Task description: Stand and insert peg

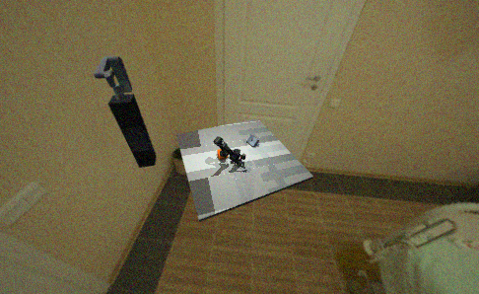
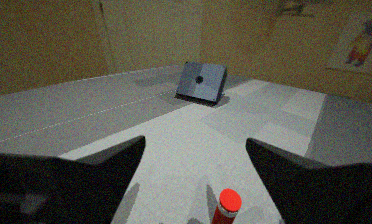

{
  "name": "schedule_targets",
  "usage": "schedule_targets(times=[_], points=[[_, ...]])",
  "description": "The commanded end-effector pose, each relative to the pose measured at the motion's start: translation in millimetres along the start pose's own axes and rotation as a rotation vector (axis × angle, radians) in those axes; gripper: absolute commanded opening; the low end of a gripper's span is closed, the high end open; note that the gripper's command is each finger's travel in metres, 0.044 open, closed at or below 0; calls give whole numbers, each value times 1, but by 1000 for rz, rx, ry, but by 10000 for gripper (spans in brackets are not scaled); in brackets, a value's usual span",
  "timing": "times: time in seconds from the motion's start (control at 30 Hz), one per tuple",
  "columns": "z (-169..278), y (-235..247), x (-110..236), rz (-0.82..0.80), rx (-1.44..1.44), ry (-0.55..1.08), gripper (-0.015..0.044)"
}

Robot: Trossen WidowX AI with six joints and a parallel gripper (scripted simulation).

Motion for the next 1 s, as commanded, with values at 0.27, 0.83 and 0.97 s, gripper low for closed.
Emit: schedule_targets(times=[0.27,0.83,0.97], points=[[-47,-8,1,-33,71,110,440],[-106,-1,40,226,1,20,440],[-113,2,55,292,-61,-58,440]])
Point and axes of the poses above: the point midway between the two fingers, 35 mm back from their tips, its own x axis back along the fingers, its own y axis across the jaws, z = x × y, the point moved 9 cm from there along x, back along the fingers, and after that the axes turned 4 degrees about x, right-handed, at the moved point
